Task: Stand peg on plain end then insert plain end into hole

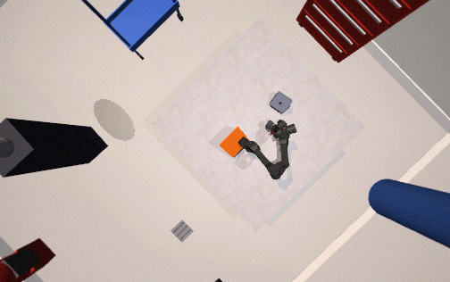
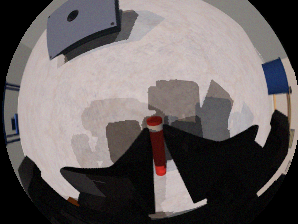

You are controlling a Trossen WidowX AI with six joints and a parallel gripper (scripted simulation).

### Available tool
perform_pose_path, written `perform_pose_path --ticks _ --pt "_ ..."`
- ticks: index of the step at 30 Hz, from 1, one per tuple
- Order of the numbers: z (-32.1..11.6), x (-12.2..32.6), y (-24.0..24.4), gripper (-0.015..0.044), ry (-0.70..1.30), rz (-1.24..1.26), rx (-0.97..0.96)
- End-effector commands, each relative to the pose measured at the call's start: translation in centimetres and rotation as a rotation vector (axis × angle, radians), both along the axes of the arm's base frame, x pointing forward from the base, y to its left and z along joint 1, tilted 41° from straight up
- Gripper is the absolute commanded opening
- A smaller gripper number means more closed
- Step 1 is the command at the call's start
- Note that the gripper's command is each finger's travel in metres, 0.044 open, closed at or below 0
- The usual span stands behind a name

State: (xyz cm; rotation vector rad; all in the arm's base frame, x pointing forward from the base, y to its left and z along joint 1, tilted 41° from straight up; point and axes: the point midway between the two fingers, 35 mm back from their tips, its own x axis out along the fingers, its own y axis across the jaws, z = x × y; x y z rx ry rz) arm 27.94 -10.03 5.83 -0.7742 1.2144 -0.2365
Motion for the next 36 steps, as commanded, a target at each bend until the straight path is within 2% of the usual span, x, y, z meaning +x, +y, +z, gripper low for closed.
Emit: perform_pose_path --ticks 1,36 --pt "0.0 -0.4 0.1 0.0049 -0.021 0.026 0.009" --pt "1.2 -2.4 0.5 0.0049 -0.240 0.222 0.079"
